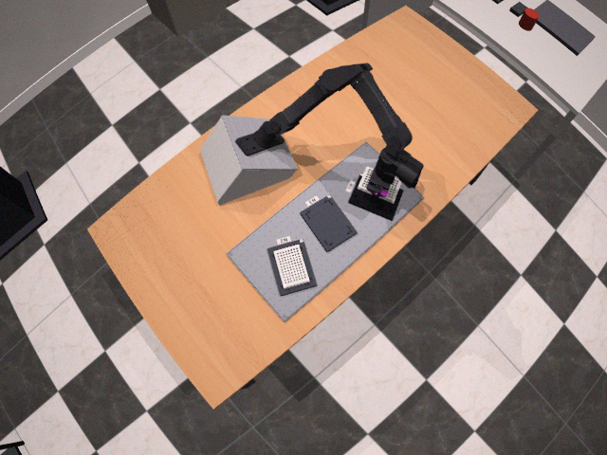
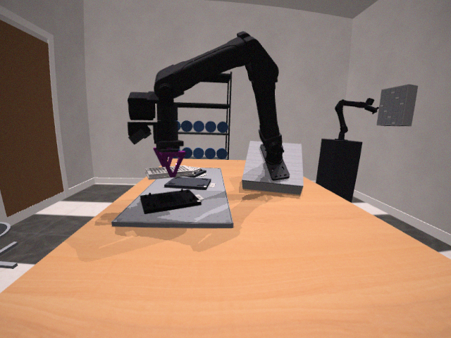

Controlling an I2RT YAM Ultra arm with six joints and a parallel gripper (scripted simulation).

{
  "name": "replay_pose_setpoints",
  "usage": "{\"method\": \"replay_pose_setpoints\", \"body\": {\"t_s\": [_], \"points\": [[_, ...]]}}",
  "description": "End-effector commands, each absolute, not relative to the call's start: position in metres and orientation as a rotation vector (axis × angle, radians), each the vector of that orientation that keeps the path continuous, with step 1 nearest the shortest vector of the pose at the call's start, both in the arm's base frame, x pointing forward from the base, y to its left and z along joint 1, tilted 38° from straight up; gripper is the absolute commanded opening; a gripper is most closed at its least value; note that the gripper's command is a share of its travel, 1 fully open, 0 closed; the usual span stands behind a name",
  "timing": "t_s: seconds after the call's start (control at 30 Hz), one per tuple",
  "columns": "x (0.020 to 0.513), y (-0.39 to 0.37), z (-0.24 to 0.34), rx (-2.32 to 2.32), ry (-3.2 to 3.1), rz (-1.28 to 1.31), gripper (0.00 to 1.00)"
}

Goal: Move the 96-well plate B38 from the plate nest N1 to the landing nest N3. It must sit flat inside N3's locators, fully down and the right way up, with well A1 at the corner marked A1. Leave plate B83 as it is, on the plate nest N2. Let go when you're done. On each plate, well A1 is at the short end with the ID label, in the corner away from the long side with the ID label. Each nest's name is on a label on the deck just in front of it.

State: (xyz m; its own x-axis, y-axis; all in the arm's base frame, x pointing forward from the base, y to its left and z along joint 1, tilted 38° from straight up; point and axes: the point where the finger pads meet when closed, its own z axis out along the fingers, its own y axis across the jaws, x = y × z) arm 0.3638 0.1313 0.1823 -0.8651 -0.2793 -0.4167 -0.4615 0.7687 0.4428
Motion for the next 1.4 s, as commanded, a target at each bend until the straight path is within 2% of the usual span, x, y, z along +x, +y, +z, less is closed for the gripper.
{"method": "replay_pose_setpoints", "body": {"t_s": [0.0,1.0,1.37], "points": [[0.366,0.127,0.187,-0.556,2.622,0.779,0.00],[0.366,0.127,0.187,-0.556,2.622,0.779,0.00],[0.362,0.103,0.169,-0.162,2.741,0.864,0.00]]}}
